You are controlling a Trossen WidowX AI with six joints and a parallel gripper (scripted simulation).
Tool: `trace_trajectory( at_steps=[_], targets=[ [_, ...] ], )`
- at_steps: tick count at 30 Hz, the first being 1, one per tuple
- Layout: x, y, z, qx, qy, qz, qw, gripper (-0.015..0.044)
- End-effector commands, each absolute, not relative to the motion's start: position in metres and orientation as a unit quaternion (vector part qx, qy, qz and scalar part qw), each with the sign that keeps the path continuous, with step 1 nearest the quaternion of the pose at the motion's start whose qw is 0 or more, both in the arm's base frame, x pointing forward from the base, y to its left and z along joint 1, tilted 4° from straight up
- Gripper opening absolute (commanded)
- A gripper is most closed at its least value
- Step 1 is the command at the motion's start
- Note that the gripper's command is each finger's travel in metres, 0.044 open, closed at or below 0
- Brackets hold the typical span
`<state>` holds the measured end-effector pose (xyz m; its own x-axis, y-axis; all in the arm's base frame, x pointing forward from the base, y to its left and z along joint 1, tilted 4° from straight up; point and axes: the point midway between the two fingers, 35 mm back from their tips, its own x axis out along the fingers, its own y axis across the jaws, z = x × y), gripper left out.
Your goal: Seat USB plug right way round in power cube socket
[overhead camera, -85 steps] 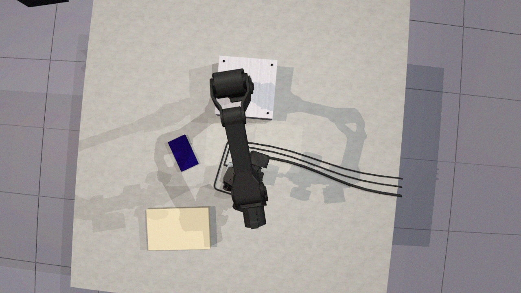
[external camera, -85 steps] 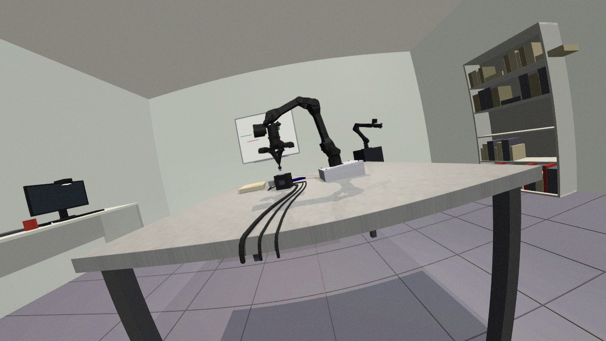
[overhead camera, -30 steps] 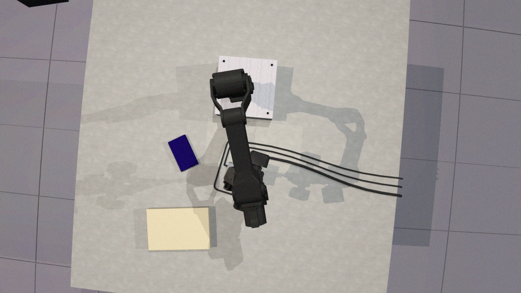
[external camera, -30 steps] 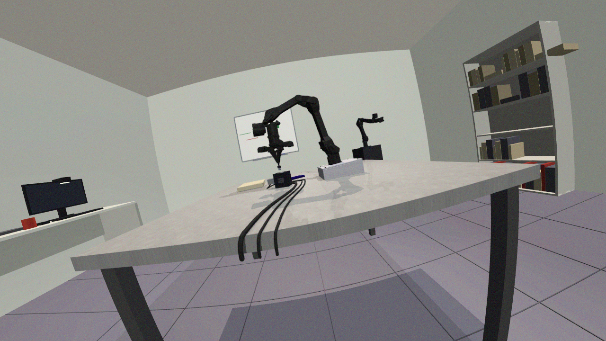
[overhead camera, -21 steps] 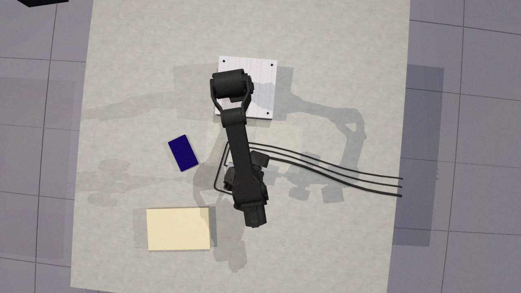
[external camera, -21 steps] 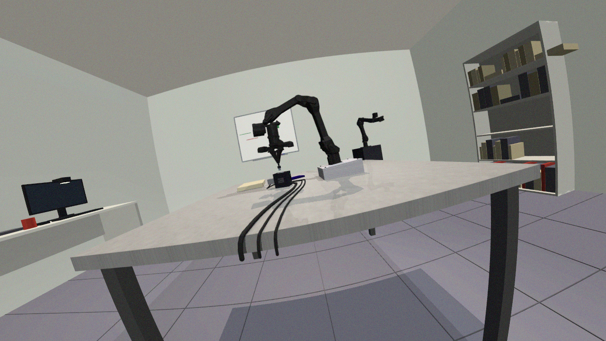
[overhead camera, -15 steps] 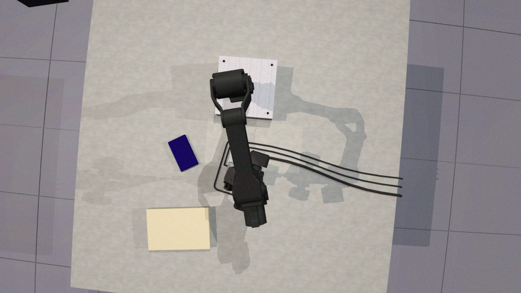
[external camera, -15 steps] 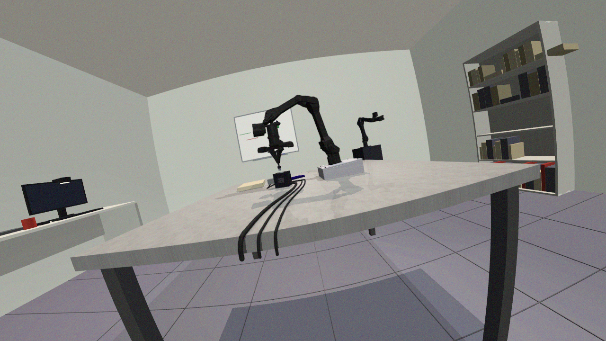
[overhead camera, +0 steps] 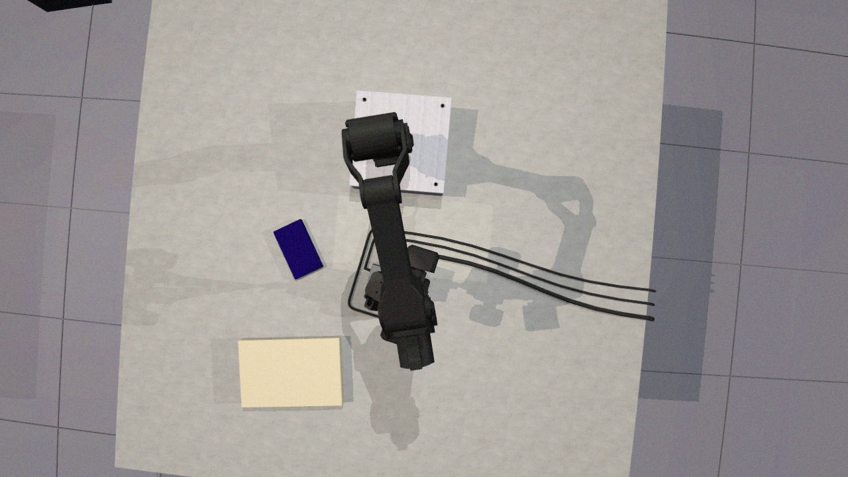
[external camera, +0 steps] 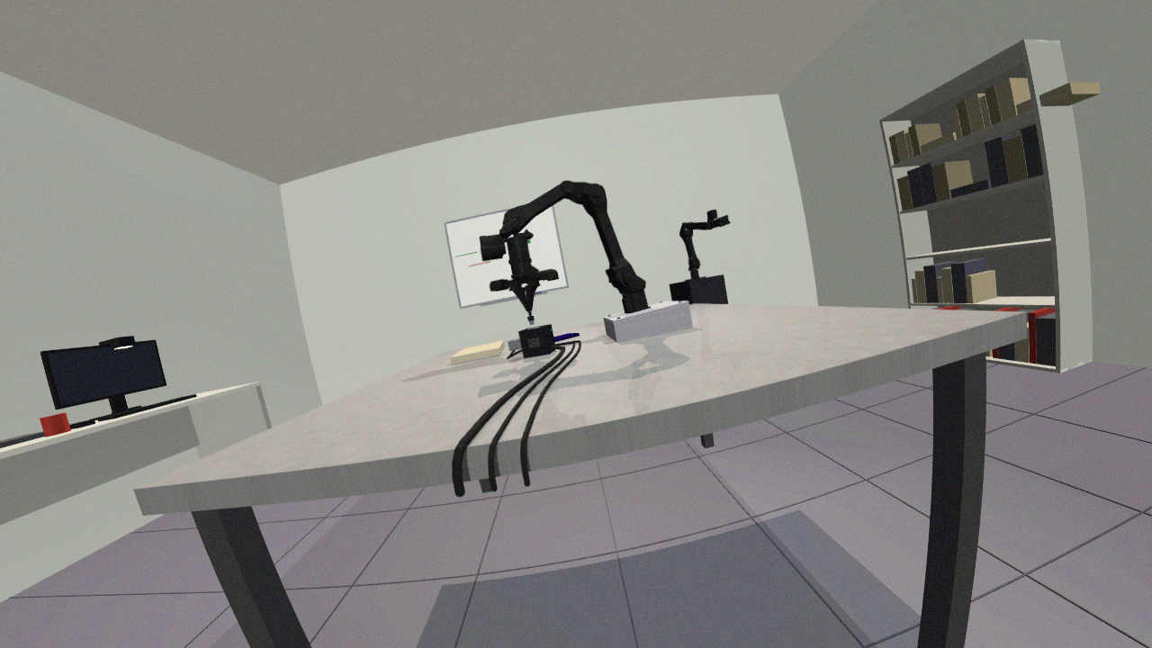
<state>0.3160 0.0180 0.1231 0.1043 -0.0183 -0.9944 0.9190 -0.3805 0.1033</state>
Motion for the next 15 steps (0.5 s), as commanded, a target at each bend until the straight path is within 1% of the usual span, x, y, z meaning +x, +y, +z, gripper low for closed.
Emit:
trace_trajectory(
  at_steps=[1,15],
  targets=[
    [0.3155,0.0181,0.1203,0.611,0.369,-0.561,0.419,0.0000],
    [0.3156,0.0181,0.1186,0.611,0.369,-0.561,0.419,0.0000]
  ],
)
